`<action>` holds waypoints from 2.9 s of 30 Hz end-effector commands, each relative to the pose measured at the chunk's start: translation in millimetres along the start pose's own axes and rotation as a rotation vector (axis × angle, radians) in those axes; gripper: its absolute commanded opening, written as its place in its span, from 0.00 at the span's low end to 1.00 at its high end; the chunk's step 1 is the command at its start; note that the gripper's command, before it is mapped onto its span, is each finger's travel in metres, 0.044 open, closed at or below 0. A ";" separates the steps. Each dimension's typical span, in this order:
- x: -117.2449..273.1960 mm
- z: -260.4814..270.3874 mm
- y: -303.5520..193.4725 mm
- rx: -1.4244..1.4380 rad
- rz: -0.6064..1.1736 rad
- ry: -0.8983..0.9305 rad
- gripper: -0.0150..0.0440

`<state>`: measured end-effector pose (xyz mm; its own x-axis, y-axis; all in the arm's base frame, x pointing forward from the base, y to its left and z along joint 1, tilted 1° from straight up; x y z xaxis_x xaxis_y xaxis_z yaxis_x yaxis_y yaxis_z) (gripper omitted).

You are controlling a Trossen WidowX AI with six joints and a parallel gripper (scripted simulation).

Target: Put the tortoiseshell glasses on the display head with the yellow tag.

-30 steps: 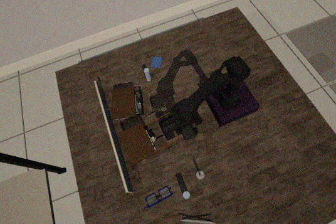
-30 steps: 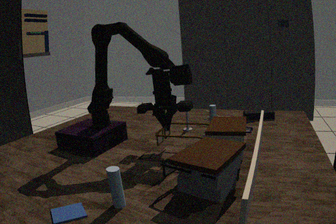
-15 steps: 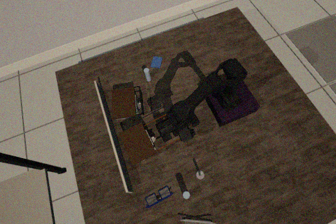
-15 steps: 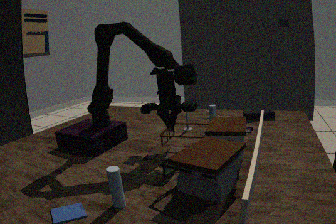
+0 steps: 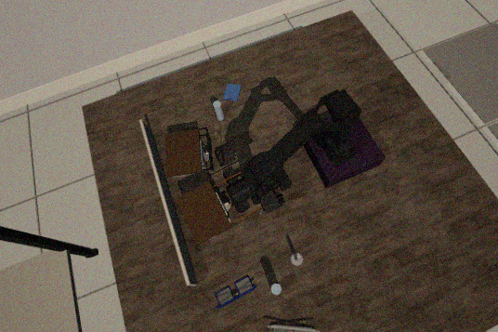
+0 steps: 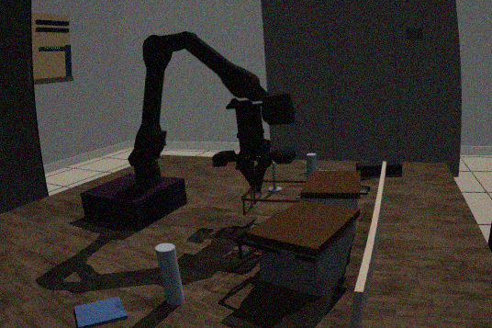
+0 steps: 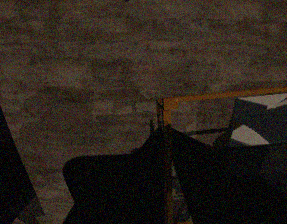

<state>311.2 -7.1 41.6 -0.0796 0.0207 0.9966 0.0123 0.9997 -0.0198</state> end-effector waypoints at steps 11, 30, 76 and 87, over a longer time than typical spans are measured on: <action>2.0 -18.8 -1.2 -0.001 0.005 -0.011 0.25; 2.3 -38.9 -1.6 -0.001 0.005 -0.013 0.25; -1.1 -87.7 -2.6 -0.001 0.005 -0.018 0.25; -1.2 -92.2 -2.7 -0.001 0.005 -0.018 0.25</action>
<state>399.1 -9.9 44.6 -0.0878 0.0214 0.9959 0.0163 0.9997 -0.0200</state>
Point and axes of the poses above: the point midway between the two fingers, 35 mm back from their tips, its own x axis back along the fingers, its own z axis across the jaws, y = z × x, the point moved 1 cm from there along x, back along the fingers, and after that the axes turned 1 degree about x, right-handed, at the moved point
